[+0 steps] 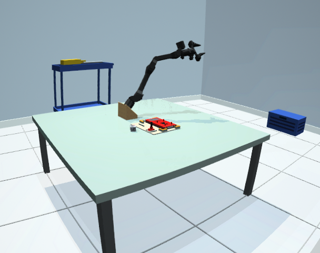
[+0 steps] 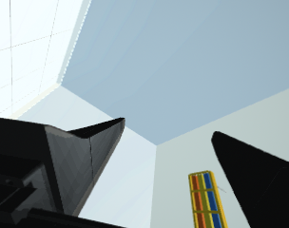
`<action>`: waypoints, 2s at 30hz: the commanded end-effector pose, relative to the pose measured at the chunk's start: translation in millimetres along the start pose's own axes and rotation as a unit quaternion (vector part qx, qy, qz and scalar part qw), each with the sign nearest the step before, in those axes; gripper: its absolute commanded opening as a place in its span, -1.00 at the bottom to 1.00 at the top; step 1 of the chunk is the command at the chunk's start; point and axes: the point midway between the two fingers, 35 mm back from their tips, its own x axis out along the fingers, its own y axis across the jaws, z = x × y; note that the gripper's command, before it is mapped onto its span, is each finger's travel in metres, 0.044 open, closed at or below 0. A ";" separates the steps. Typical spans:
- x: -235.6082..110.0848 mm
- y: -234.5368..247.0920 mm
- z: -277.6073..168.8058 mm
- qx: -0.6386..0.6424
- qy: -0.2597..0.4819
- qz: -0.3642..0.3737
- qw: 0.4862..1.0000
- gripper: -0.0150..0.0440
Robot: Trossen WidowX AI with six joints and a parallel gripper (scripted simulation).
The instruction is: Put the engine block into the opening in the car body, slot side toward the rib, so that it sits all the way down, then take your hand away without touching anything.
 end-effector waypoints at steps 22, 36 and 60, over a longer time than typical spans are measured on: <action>11.7 131.9 -15.9 -0.007 0.014 0.149 0.989 1.00; -7.7 243.4 -55.1 0.014 0.055 0.284 0.957 1.00; -62.5 341.1 -150.9 0.006 0.143 0.395 0.907 1.00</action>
